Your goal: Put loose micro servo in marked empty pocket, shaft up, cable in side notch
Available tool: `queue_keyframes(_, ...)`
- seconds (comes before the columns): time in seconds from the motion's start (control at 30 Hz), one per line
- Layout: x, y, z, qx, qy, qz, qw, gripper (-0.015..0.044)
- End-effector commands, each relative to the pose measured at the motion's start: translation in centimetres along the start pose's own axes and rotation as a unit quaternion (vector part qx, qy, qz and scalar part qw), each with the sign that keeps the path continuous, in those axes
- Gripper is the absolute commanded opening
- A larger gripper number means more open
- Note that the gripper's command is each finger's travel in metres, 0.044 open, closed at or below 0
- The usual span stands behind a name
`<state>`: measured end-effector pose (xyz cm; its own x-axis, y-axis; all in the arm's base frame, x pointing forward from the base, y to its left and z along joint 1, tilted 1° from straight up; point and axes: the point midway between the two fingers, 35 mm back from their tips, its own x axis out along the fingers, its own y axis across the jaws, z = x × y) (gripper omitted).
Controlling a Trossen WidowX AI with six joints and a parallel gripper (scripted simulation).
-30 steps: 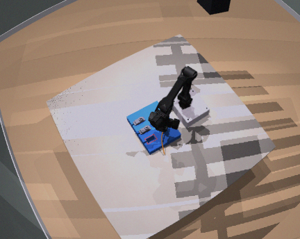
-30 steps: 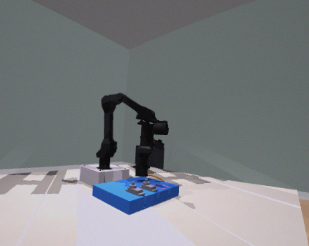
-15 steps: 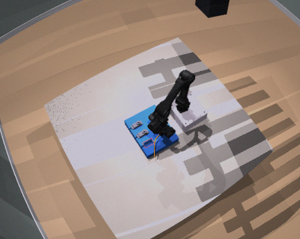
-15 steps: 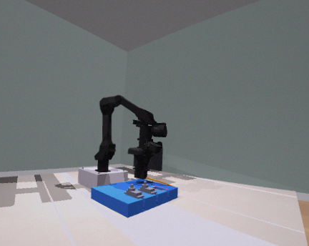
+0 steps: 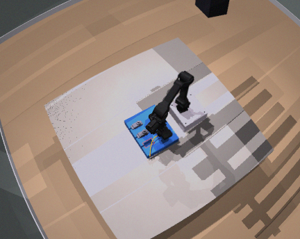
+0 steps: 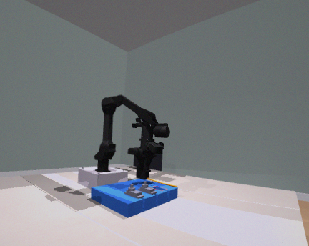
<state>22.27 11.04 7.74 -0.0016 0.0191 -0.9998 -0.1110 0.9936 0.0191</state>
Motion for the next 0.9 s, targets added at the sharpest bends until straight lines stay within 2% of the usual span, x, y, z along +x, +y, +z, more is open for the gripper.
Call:
queue_keyframes(0.0, -0.4, 0.1, 1.8, 0.0, -0.009, 0.003, 1.0, 0.0)
queue_keyframes(0.67, -0.6, 0.1, 9.6, 0.0, -0.012, 0.003, 1.0, 0.0)
queue_keyframes(0.87, -0.6, 0.1, 10.1, 0.0, -0.012, 0.003, 1.0, 0.0)
